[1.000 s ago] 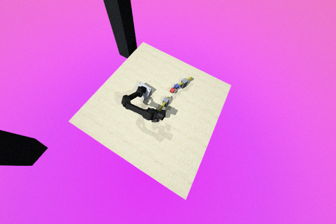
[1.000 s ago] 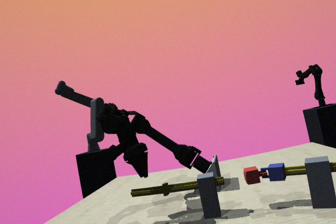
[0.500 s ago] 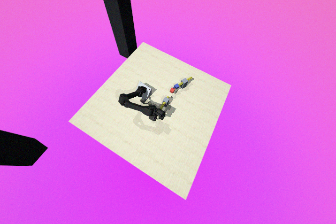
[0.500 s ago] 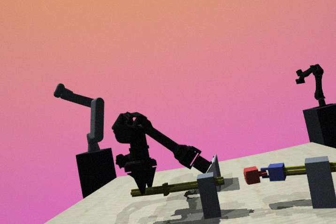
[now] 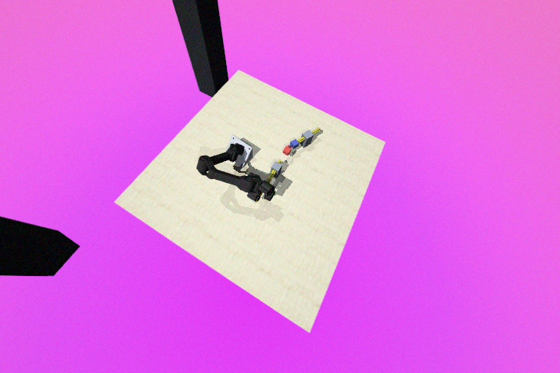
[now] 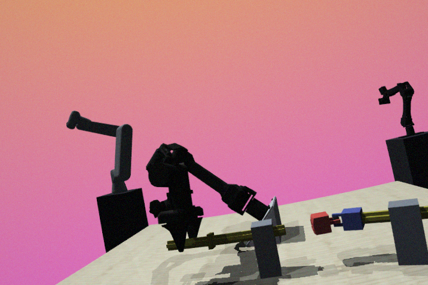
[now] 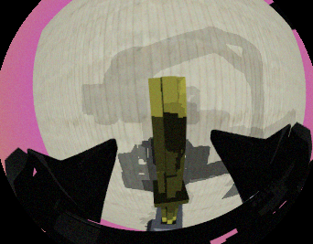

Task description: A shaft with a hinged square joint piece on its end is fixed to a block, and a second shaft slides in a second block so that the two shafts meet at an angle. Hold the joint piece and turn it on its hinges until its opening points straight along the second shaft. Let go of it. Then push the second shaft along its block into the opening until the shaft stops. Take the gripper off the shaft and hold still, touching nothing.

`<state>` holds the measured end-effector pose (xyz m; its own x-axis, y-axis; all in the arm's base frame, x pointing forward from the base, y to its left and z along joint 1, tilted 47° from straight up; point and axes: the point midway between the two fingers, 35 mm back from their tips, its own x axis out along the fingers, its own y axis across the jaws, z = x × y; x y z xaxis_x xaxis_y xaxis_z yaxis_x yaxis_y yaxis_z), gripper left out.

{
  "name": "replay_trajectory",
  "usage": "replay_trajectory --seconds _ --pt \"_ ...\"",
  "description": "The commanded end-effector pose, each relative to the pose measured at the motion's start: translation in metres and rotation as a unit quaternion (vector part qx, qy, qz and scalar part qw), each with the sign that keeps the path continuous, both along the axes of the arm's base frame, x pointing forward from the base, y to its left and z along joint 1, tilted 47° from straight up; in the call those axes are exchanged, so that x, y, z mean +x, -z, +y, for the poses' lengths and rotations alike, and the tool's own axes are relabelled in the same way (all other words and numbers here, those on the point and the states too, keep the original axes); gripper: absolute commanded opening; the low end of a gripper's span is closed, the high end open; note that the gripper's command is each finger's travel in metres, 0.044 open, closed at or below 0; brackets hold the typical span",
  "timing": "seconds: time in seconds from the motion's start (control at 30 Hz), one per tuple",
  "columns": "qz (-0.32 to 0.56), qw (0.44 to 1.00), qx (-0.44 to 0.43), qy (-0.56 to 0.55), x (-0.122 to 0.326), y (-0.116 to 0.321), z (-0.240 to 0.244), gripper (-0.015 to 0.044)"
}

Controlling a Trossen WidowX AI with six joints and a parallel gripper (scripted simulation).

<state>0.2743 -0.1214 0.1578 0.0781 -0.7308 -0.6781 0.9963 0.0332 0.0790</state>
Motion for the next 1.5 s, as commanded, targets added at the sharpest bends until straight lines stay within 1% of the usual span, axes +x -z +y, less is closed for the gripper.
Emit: replay_trajectory --seconds 0.0,0.37,0.8,1.17,1.2,1.23,1.47 --pt "0.003 1.0 -0.002 0.0 -0.001 0.005 -0.005 0.044" --pt "0.003 1.0 -0.002 0.0 0.0 0.015 -0.016 0.044" --pt "0.003 1.0 -0.002 0.0 0.0 0.015 -0.016 0.0102" --pt "0.003 1.0 -0.002 0.0 0.0 0.015 -0.016 0.0102" --pt "0.003 1.0 -0.002 0.0 0.0 0.015 -0.016 0.0076" --pt "0.003 1.0 -0.002 0.0 0.0 0.015 -0.016 0.0069" --pt "0.002 1.0 -0.003 0.001 0.0 0.014 -0.017 0.0067"
